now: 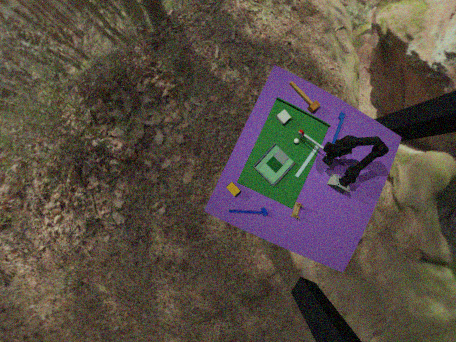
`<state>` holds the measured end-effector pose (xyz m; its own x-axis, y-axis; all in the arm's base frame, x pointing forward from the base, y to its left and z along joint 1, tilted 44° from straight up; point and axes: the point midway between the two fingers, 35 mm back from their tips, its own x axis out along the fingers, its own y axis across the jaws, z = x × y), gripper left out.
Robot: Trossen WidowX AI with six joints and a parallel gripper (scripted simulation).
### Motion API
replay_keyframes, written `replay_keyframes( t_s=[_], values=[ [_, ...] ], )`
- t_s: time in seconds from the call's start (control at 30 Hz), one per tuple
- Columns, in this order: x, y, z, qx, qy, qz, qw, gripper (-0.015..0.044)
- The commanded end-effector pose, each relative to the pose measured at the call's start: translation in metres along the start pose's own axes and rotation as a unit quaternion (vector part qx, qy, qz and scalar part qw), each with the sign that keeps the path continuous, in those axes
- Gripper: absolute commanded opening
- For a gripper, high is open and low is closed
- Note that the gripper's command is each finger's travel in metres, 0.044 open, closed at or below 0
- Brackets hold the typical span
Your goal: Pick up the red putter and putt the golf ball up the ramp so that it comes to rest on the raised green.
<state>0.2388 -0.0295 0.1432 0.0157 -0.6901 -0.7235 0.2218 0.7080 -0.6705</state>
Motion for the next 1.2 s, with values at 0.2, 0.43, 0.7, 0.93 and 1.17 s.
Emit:
replay_keyframes(
  t_s=[0.2,0.43,0.7,0.93,1.17],
  values=[
    [0.004,-0.015,-0.004,0.045,-0.003,-0.008,0.999,0.0000],
    [0.029,-0.016,-0.004,0.045,-0.004,-0.008,0.999,0.0000],
    [0.043,-0.016,-0.004,0.045,-0.004,-0.009,0.999,0.0000],
    [0.054,-0.016,-0.004,0.045,-0.004,-0.009,0.999,0.0000],
    [0.065,-0.017,-0.004,0.045,-0.004,-0.009,0.999,0.0000]
  ],
)
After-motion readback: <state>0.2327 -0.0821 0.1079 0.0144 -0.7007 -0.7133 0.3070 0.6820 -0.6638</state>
